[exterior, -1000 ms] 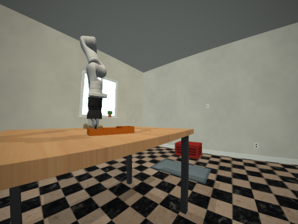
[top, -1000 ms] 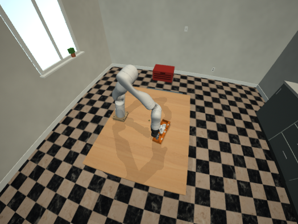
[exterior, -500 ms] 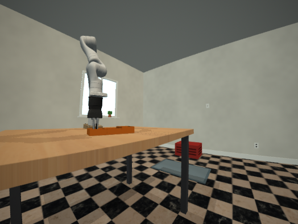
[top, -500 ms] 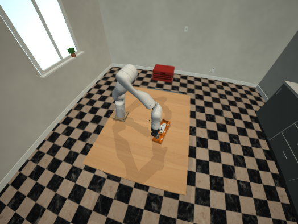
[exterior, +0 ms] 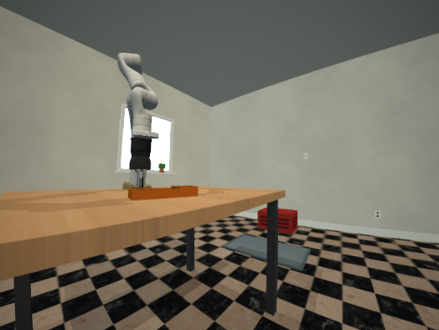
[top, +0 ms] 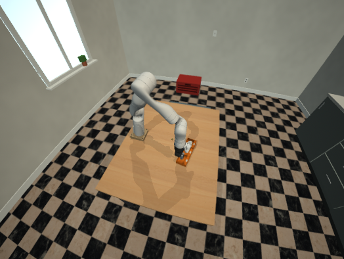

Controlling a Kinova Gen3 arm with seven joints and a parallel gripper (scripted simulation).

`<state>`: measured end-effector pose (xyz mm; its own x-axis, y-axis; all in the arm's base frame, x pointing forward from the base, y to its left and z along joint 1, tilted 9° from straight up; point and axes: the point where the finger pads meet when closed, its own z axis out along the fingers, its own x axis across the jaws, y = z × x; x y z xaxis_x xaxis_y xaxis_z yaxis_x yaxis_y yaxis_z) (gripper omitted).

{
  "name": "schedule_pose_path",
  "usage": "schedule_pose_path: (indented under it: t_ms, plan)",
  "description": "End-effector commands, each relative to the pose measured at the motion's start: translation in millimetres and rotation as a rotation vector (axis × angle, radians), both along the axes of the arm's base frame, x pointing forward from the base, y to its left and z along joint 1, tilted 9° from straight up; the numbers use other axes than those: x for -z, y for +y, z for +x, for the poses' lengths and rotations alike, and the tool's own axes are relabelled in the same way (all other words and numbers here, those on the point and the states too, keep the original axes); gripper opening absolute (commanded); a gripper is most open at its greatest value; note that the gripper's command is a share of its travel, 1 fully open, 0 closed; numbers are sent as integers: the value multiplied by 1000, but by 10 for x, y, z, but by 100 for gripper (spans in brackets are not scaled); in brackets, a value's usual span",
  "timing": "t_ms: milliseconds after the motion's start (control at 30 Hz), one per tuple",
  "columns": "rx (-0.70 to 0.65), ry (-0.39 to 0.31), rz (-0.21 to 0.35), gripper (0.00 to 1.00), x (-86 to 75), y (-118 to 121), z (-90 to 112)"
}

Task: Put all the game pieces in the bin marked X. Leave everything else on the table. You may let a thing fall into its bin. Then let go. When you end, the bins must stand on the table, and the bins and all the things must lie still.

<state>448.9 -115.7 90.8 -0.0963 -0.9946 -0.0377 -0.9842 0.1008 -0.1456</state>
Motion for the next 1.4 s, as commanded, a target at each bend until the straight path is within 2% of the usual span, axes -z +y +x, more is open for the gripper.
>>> schedule_pose_path:
  t_ms: [0, 100, 300, 533, 600, 667, 1167, 1367]
  plan:
    - [4, -3, -2, 31, -81, -28, -1]
    - [4, -3, -2, 31, -94, -28, -3]
    - [4, -3, -2, 31, -322, -30, -39]
    - [10, -3, -2, 31, -315, -40, -45]
    - [12, -6, -1, 31, -309, 82, -34]
    - [12, -6, -1, 31, -309, 82, -34]
    - [7, -7, -7, 31, -337, 799, 19]
    - [7, -6, -6, 31, -333, 803, 23]
